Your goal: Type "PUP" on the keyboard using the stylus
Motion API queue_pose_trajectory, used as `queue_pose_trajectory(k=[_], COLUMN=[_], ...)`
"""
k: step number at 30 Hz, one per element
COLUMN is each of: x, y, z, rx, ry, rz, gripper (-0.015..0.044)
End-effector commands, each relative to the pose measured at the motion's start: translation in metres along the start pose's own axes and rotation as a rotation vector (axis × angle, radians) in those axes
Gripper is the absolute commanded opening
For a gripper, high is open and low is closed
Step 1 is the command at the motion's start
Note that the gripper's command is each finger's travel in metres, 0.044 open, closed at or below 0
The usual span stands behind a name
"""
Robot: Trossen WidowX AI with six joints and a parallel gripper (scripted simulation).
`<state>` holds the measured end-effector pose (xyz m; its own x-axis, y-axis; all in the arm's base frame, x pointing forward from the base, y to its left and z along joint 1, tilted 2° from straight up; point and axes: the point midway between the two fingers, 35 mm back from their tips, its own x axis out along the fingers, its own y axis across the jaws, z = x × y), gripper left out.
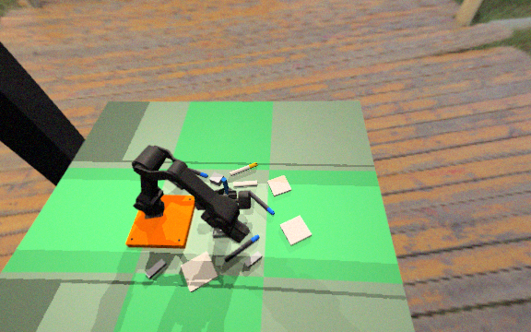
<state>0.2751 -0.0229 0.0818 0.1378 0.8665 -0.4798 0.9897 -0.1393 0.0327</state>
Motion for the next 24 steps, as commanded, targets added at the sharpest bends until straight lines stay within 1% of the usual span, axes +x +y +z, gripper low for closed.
queue_pose_trajectory(k=[1,24], x=[0.0003,0.0055], y=[-0.0004,-0.0005], z=[0.0016,0.0106], rx=[-0.005,-0.005], ry=[-0.003,-0.003], rz=[-0.002,-0.002], gripper=[0.0081,0.0081])
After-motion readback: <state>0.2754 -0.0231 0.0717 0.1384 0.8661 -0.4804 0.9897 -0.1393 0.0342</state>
